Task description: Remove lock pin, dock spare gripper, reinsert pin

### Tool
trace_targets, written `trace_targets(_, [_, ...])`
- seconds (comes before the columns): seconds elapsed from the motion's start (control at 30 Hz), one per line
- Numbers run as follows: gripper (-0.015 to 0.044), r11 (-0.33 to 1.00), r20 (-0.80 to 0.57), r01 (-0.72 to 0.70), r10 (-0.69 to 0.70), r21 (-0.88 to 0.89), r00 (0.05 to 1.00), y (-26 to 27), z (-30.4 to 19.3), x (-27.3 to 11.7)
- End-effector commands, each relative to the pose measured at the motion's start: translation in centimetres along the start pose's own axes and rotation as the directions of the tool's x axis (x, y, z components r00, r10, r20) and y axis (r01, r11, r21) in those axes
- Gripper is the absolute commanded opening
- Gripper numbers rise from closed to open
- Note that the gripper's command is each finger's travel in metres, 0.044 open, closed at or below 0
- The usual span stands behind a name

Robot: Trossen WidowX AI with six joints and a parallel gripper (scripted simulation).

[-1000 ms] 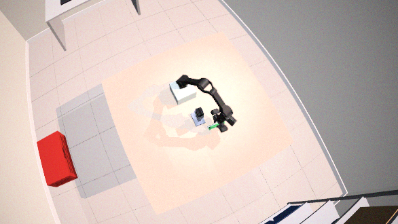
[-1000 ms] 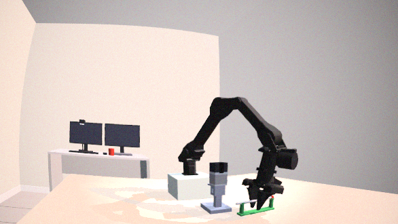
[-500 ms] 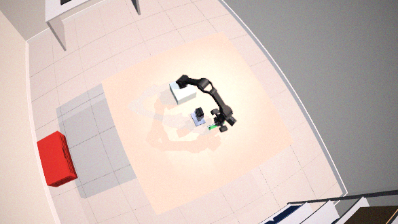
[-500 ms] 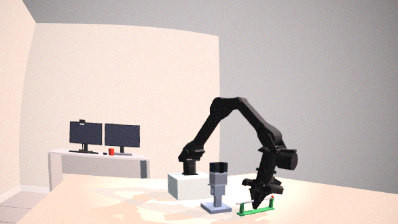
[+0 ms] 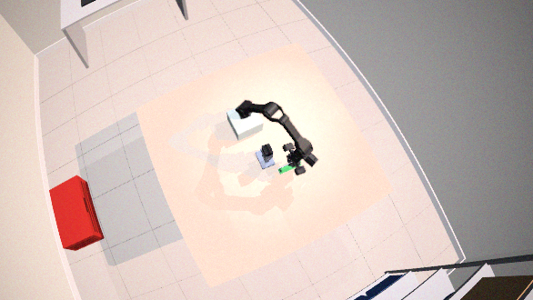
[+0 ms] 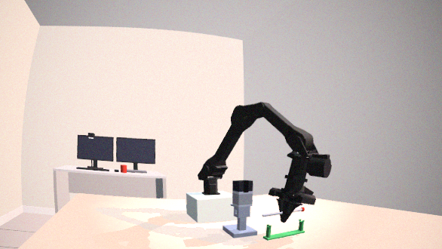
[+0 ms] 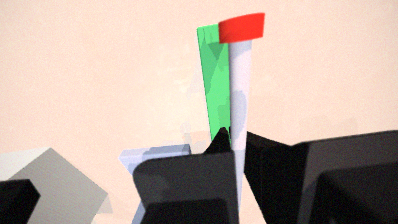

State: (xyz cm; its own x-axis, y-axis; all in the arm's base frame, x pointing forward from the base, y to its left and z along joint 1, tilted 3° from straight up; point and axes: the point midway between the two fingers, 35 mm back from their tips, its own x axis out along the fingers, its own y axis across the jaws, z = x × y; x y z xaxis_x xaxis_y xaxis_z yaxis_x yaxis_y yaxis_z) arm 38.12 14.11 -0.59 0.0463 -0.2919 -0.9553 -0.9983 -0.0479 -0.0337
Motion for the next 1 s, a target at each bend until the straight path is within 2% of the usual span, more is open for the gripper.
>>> trace_targets(0.0, [0.0, 1.0, 0.006, 0.01, -0.01, 0.006, 1.0, -0.2, -0.3, -1.8])
trace_targets(0.17, [0.0, 1.0, 0.006, 0.01, -0.01, 0.006, 1.0, -0.1, -0.8, -3.3])
trace_targets(0.57, [0.0007, 1.0, 0.002, 0.006, -0.006, 0.01, 1.0, 0.0, -0.7, -2.6])
trace_targets(0.97, [0.0, 1.0, 0.006, 0.002, -0.002, 0.013, 1.0, 3.3, -0.3, -3.7])
